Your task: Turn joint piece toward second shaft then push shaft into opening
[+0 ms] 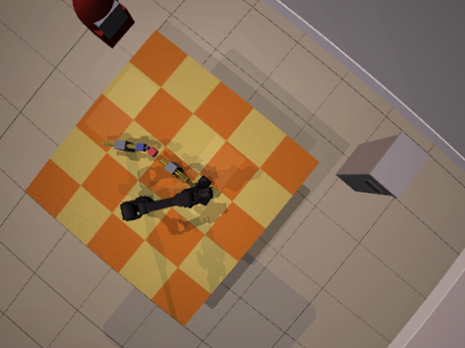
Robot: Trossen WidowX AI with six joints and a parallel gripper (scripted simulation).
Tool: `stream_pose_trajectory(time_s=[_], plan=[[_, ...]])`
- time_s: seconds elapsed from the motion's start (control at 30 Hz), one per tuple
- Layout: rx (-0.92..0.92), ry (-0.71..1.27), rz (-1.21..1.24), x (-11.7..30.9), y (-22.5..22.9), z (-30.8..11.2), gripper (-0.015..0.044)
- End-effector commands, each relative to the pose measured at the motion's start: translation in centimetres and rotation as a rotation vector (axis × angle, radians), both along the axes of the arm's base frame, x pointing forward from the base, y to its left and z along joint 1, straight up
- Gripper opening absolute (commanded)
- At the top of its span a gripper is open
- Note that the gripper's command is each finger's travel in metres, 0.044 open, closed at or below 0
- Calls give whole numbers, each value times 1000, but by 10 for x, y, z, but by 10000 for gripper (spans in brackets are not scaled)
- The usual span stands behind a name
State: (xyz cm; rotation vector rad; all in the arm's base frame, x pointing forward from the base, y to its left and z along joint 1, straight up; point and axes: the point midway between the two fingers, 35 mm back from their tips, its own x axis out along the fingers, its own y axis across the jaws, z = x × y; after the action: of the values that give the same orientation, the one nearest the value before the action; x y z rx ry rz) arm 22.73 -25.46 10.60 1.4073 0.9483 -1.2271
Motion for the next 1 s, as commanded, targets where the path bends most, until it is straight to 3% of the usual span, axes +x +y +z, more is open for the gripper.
stream_pose_trajectory(time_s=[0.0, 0.23, 0.3, 0.97], plan=[[-3, 1, -4, 0, -1, 0, 102], [-3, 1, -4, 0, -1, 0, 102], [-3, 1, -4, 0, -1, 0, 67], [0, -1, -1, 0, 0, 0, 67]])
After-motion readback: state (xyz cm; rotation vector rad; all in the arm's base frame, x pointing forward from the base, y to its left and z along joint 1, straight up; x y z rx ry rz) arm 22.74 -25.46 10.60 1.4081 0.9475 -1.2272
